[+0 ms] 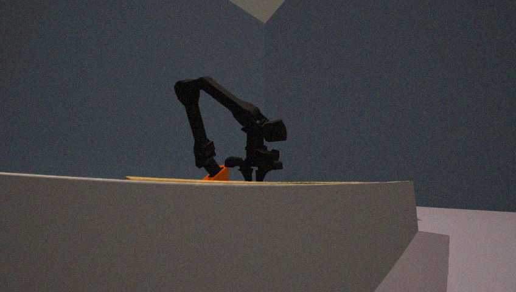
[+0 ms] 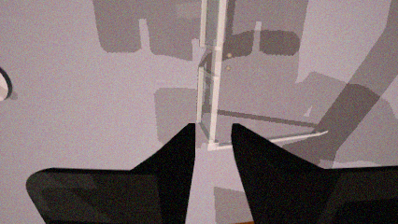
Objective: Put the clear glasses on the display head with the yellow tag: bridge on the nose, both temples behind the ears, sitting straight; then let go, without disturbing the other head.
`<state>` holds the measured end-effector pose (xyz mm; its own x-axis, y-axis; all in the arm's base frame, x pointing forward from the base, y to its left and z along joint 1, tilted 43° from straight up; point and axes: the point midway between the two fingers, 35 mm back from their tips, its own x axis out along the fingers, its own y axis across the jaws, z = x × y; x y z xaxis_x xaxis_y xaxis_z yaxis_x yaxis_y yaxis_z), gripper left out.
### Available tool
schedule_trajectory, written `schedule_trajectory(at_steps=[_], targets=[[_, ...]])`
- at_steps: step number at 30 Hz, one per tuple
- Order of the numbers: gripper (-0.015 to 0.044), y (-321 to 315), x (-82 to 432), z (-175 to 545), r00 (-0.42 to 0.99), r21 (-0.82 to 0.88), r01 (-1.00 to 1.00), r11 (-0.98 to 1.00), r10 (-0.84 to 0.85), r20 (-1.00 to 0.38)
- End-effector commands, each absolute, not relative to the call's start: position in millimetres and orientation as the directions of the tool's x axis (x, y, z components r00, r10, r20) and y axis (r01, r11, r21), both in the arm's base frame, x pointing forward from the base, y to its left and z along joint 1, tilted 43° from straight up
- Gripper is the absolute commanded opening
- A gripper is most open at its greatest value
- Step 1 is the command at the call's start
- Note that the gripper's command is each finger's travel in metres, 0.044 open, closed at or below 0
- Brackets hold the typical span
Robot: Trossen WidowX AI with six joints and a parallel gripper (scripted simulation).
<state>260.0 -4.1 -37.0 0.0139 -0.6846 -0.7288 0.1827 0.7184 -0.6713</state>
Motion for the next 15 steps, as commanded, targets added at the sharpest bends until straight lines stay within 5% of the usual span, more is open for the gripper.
schedule_trajectory(at_steps=[1,3,12,15], targets=[[0.016,-5.6,259.6,-38.1,0.012,-0.672,0.182,0.718,-0.685,-0.729],[0.02,-5.6,259.6,-38.1,0.012,-0.672,0.182,0.718,-0.685,-0.729],[0.02,-5.5,257.1,-31.6,0.0,-0.668,0.21,0.713,-0.684,-0.73],[0.014,-5.5,257.1,-31.6,0.0,-0.668,0.21,0.713,-0.684,-0.73]])
